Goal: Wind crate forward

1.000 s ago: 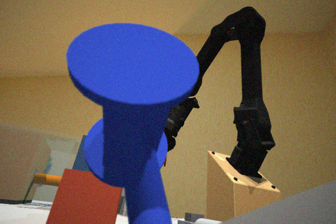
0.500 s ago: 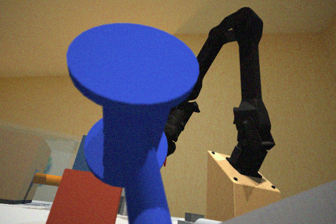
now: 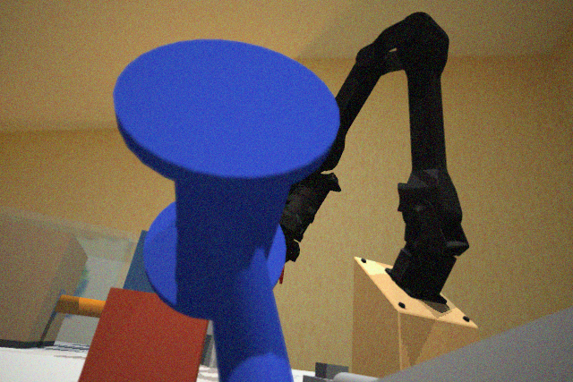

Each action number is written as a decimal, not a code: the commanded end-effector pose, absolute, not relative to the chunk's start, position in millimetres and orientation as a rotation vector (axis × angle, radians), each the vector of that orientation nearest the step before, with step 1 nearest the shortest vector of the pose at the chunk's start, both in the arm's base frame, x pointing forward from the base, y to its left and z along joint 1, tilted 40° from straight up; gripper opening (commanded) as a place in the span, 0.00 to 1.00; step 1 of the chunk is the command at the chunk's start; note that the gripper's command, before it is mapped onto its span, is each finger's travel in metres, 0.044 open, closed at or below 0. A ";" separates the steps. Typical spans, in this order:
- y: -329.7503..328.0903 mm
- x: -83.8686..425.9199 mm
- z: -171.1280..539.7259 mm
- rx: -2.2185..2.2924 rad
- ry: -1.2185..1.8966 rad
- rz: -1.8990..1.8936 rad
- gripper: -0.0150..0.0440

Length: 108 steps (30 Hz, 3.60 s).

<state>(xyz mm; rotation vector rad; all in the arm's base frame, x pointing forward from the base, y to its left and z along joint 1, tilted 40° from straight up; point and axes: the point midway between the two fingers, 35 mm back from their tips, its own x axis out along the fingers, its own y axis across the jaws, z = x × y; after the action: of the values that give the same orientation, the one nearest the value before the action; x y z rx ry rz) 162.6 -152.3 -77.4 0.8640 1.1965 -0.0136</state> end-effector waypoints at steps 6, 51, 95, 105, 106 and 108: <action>-149.7 161.8 -79.6 0.869 1.197 -0.014 0.25; -153.9 128.5 -84.3 0.868 1.200 -0.016 0.25; -172.8 89.0 -100.9 0.866 1.203 -0.019 0.25; -178.9 81.9 -105.9 0.866 1.204 -0.020 0.25; -179.4 81.4 -106.4 0.866 1.204 -0.020 0.25; -180.7 80.1 -107.4 0.866 1.204 -0.020 0.25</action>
<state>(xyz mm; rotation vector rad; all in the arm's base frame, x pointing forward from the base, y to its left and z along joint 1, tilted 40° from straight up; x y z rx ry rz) 84.2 -178.5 -102.4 0.8705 1.1938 -0.0226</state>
